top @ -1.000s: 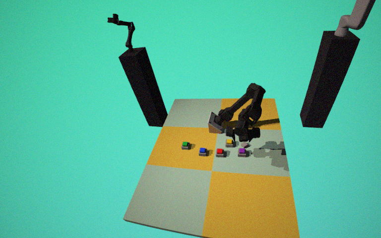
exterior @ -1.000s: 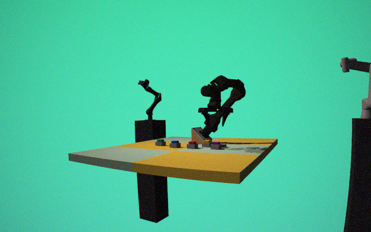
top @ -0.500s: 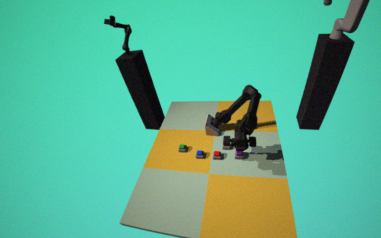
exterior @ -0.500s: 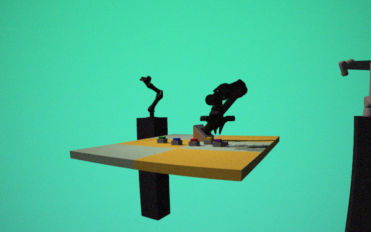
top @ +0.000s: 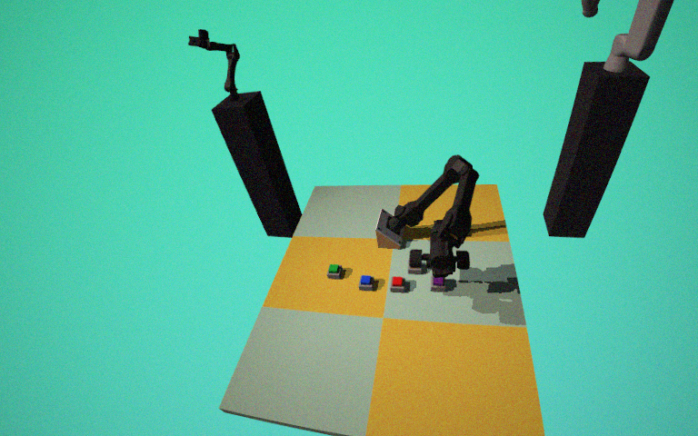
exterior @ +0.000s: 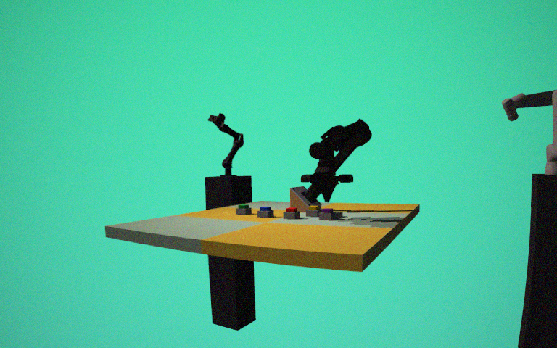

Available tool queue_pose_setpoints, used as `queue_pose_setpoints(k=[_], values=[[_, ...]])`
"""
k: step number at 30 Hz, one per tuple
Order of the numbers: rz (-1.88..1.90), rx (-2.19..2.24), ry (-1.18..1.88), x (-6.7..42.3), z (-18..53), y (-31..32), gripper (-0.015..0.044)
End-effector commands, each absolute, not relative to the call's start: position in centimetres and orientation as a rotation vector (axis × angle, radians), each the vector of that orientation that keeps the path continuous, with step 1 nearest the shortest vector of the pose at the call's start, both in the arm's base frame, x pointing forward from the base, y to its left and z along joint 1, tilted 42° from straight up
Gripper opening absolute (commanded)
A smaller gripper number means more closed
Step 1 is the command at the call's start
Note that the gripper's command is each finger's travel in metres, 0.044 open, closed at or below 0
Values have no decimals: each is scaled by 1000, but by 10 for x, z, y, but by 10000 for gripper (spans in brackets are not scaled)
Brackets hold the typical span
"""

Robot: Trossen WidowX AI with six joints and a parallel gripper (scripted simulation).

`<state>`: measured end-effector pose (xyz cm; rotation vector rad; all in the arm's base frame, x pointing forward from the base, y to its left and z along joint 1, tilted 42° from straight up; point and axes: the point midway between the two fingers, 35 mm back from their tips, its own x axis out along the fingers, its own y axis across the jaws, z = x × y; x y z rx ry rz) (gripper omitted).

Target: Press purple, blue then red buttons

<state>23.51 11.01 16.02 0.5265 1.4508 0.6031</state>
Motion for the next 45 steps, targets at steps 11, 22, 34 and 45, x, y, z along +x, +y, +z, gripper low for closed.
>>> queue_pose_setpoints(k=[11, 22, 34, 45], values=[[604, 534, 1451, 236, 145, 124, 20], [605, 535, 1451, 235, 137, 132, 20], [605, 535, 1451, 235, 137, 132, 20], [604, 534, 1451, 235, 161, 110, 20]])
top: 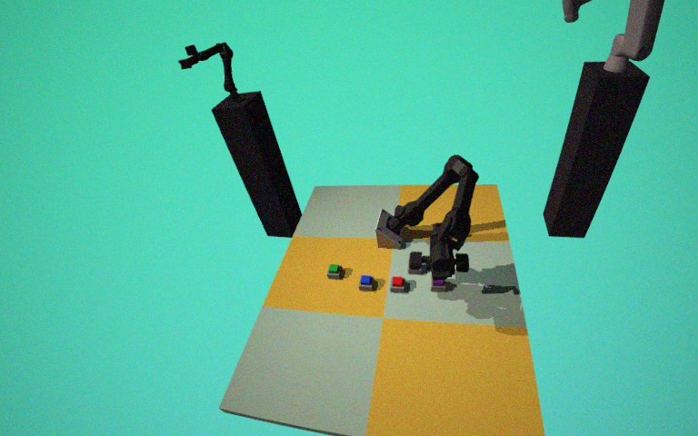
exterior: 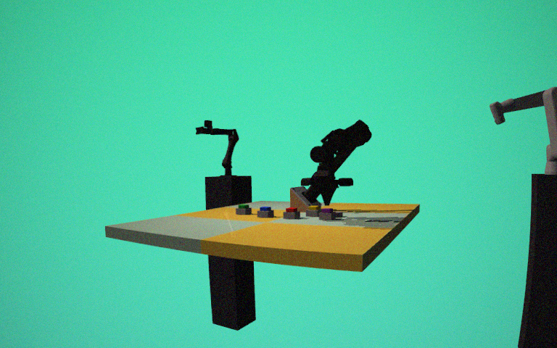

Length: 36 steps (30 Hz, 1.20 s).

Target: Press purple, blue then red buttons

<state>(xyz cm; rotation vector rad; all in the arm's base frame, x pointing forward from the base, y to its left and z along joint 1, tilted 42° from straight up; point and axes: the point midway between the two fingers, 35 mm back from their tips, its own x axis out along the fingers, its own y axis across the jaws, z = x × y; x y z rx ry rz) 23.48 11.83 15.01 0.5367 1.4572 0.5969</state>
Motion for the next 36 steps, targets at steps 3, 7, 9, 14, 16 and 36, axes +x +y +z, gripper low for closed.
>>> queue_pose_setpoints(k=[3, 7, 9, 14, 16, 36], values=[[603, 534, 1451, 235, 163, 109, 20], [599, 532, 1453, 235, 193, 80, 20], [601, 533, 1454, 234, 205, 70, 20], [602, 533, 1454, 233, 207, 69, 20], [596, 531, 1454, 237, 203, 65, 20], [594, 525, 1455, 261, 40, -120, 20]])
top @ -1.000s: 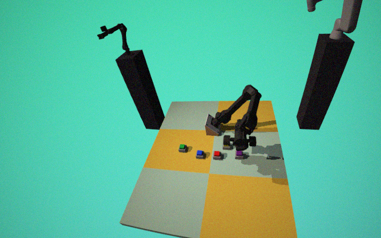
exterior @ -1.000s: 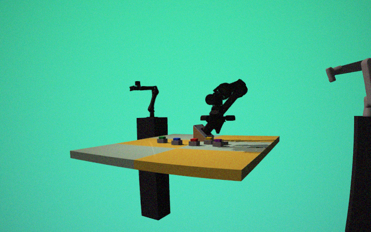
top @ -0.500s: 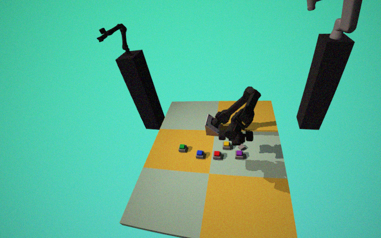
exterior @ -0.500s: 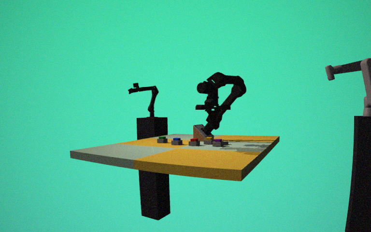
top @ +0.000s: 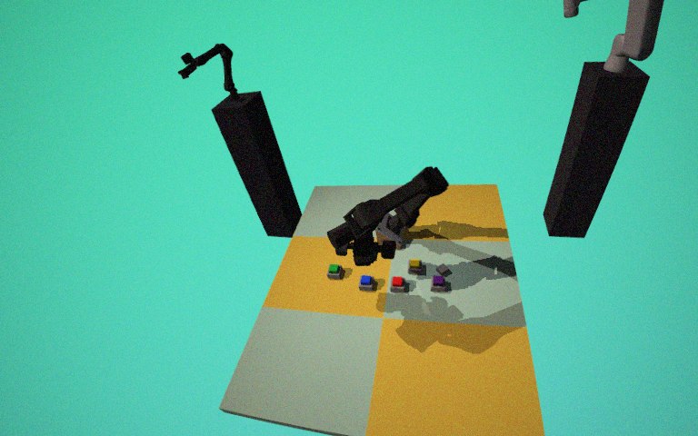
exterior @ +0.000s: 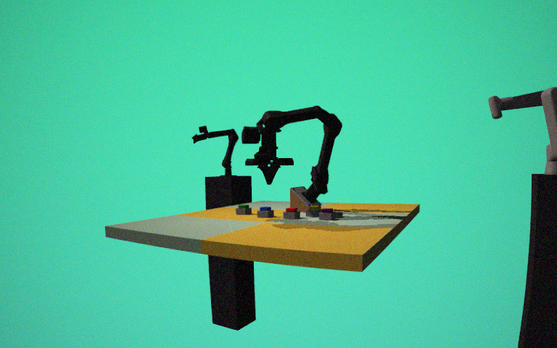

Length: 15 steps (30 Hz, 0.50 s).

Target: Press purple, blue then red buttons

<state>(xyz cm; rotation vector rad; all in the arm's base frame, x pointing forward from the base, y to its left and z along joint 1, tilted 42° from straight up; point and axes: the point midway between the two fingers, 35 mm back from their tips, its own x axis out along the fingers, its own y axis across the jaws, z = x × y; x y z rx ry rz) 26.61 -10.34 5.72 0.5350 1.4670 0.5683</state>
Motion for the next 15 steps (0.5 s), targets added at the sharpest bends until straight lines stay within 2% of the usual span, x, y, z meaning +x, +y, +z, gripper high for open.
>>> queue_pose_setpoints(k=[1, 5, 10, 15], values=[[594, 525, 1455, 261, 40, -120, 20], [593, 525, 1455, 261, 38, -118, 20], [594, 526, 1454, 262, -4, -81, 20], [595, 525, 1453, 262, -6, -79, 20]])
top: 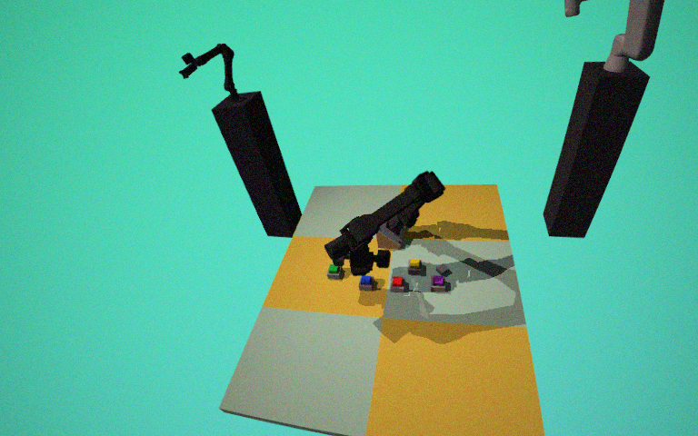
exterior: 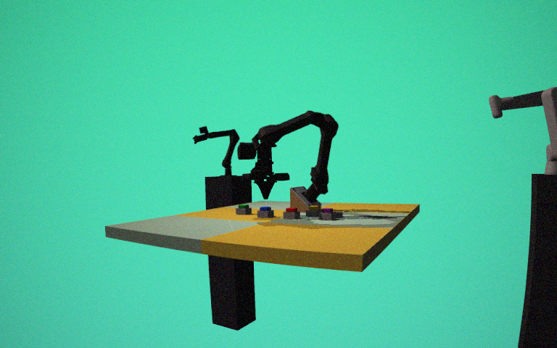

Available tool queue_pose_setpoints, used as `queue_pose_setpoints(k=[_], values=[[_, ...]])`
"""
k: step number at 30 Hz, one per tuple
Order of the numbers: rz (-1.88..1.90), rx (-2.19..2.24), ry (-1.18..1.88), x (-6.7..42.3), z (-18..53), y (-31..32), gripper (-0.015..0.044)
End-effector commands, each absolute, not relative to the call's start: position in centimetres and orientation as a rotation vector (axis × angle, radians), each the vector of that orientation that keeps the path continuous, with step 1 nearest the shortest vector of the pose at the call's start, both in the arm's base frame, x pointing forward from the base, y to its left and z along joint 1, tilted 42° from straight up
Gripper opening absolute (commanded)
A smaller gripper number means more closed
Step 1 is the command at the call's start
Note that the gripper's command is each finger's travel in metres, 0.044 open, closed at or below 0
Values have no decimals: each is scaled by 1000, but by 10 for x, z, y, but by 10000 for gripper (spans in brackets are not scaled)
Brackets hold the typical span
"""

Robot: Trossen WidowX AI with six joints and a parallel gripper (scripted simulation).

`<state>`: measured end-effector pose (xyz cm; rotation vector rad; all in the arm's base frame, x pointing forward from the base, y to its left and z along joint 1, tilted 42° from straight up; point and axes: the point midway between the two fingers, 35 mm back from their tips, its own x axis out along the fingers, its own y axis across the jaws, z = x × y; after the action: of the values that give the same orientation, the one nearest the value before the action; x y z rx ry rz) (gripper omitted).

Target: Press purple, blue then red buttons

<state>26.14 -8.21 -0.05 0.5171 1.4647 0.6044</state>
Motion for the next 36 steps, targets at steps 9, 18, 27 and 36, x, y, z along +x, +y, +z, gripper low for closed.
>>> queue_pose_setpoints(k=[9, 18, 27, 36], values=[[595, 525, 1453, 263, -15, -71, 20], [596, 526, 1453, 263, -26, -61, 20], [596, 526, 1453, 263, -31, -56, 20], [596, 526, 1453, 263, -31, -56, 20]])
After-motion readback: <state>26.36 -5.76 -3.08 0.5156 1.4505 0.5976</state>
